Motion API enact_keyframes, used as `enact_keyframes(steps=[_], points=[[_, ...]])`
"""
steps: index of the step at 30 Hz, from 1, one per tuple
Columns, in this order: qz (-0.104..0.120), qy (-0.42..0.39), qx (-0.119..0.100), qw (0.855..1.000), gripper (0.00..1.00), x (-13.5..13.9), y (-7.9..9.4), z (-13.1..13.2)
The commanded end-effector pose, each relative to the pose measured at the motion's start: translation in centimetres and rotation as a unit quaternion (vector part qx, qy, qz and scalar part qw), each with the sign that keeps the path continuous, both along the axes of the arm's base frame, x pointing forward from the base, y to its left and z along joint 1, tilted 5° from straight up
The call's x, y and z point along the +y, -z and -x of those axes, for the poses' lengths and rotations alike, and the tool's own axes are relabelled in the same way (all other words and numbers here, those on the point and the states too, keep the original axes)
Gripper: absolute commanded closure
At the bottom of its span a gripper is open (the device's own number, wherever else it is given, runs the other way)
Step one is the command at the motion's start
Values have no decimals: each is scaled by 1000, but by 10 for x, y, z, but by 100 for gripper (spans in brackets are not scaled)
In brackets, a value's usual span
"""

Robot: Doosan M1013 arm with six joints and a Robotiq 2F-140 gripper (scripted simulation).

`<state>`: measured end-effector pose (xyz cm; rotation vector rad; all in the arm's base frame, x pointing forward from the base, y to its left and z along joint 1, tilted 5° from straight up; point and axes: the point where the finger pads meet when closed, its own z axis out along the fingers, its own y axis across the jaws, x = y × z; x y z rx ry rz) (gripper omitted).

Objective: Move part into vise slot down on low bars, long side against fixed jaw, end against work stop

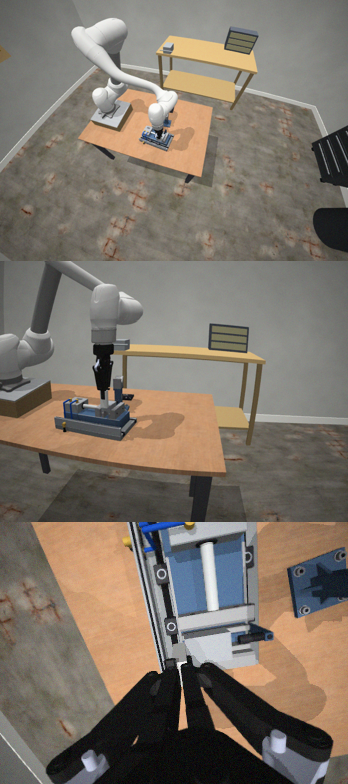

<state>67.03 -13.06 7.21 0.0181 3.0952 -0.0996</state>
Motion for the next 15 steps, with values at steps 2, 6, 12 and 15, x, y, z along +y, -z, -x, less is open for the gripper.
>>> enact_keyframes(steps=[2, 6, 12, 15], points=[[1, 2, -1, 1000, 100, 3, 2, 2], [1, 2, -1, 1000, 100, 5, 2, 2], [1, 2, -1, 1000, 100, 6, 2, 1], [1, 2, -1, 1000, 100, 7, 2, 1]])
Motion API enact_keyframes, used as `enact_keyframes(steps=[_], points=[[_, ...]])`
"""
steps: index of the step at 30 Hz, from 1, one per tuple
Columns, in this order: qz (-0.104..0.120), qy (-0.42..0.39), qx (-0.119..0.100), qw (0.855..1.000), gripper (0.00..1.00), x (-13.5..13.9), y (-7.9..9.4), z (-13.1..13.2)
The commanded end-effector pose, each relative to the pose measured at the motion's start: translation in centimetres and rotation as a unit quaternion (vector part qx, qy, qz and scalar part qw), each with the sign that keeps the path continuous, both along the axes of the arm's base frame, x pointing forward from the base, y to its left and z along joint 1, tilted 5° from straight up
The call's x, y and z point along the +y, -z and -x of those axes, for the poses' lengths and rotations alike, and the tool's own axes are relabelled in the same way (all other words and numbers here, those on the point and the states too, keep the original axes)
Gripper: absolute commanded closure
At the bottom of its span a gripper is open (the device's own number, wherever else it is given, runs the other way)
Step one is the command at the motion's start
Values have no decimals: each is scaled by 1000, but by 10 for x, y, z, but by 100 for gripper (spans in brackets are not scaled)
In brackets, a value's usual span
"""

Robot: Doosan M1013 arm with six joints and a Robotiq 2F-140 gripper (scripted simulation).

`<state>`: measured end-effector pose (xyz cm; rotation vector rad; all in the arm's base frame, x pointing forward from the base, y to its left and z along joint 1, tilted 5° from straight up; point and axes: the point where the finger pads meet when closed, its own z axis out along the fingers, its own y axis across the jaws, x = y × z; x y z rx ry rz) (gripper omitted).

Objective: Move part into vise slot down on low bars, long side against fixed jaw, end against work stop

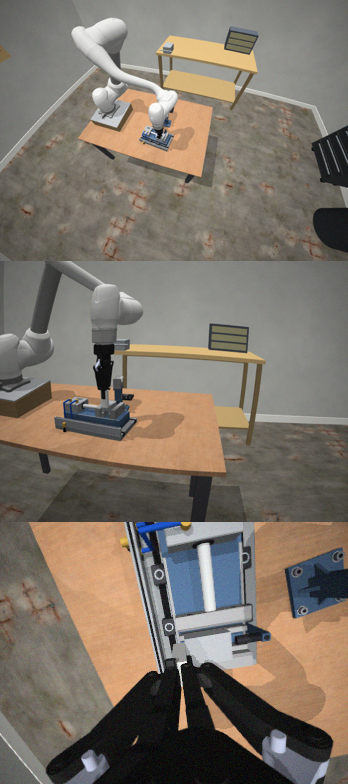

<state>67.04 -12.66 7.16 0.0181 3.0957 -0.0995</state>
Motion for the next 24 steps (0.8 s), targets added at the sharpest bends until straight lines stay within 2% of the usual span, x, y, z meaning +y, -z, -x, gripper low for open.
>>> enact_keyframes(steps=[1, 24], points=[[1, 2, -1, 1000, 100, 3, 2, 2], [1, 2, -1, 1000, 100, 8, 2, 1]])
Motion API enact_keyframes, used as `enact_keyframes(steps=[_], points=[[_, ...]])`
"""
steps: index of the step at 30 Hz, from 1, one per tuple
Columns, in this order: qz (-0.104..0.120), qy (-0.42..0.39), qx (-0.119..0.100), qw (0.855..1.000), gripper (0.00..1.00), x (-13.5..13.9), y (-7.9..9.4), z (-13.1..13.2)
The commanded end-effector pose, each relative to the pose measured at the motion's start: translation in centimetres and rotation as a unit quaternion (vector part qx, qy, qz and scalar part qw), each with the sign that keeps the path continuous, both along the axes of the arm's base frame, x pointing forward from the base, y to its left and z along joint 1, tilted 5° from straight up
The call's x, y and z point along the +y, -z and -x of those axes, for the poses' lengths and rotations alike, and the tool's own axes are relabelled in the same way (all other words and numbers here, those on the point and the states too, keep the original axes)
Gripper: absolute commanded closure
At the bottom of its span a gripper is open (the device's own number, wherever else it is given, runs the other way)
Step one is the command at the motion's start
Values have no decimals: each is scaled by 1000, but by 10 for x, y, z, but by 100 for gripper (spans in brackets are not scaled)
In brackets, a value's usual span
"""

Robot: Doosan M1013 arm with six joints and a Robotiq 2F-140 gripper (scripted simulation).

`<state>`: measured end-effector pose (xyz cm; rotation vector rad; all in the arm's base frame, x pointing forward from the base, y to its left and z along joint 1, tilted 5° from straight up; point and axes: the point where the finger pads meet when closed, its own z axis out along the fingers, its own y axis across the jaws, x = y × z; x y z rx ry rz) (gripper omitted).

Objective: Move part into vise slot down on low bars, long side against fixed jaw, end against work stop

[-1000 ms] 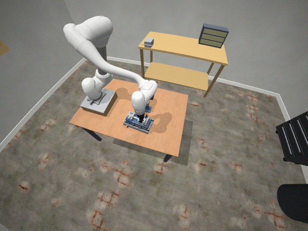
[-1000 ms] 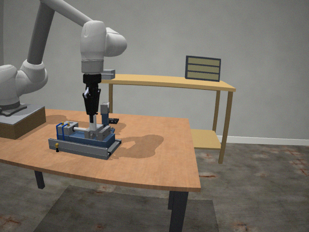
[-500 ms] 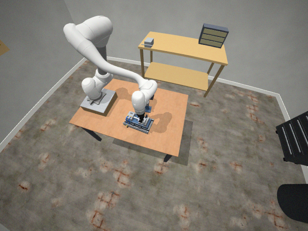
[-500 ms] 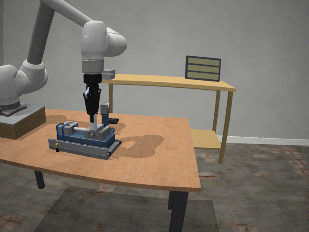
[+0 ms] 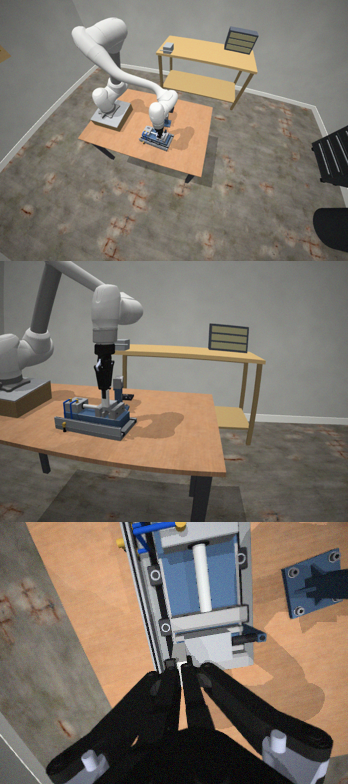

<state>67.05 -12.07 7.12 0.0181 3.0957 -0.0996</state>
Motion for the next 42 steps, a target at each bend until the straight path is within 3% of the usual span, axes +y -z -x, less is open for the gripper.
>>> enact_keyframes(steps=[1, 42], points=[[1, 2, -1, 1000, 100, 3, 2, 2], [1, 2, -1, 1000, 100, 7, 2, 1]])
